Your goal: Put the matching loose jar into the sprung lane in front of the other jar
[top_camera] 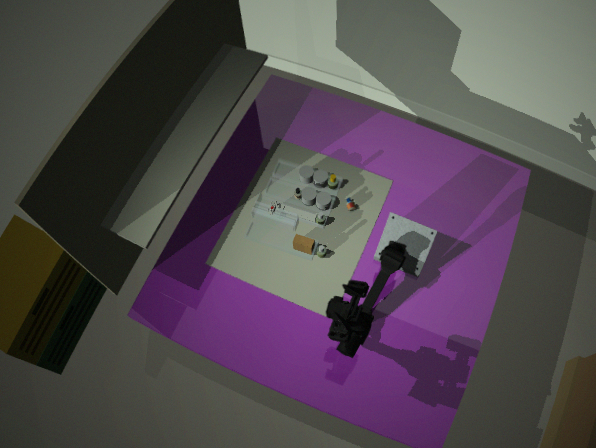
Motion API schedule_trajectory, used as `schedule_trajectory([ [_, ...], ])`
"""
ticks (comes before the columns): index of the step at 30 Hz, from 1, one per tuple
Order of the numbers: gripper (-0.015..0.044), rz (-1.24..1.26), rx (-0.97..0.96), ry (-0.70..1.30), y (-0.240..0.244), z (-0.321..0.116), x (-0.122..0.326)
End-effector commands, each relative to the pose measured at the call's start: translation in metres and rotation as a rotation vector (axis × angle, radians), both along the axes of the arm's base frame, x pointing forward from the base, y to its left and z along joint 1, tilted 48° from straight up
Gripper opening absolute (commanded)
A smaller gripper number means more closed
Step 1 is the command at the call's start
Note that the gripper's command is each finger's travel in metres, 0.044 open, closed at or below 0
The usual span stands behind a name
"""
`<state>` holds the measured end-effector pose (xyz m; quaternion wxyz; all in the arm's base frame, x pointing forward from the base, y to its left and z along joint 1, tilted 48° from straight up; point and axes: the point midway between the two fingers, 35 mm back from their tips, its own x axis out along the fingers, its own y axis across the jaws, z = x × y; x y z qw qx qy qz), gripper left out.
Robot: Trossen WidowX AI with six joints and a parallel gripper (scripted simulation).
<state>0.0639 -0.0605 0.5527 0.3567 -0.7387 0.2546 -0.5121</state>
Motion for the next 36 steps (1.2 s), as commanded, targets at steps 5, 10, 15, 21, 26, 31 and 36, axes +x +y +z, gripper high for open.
schedule_trajectory([
  [5,0.0440,0.174,0.259,-0.090,-0.056,-0.025,0.002],
  [10,0.0440,0.396,0.651,-0.186,-0.120,-0.077,0.030],
  [15,0.0440,0.570,1.060,-0.248,-0.153,-0.139,0.076],
  [21,0.0440,0.677,1.576,-0.259,-0.154,-0.219,0.138],
  [26,0.0440,0.652,2.020,-0.208,-0.127,-0.286,0.181],
  [31,0.0440,0.492,2.446,-0.103,-0.079,-0.346,0.210],
  [36,0.0440,0.140,2.822,0.076,-0.014,-0.400,0.221],
])
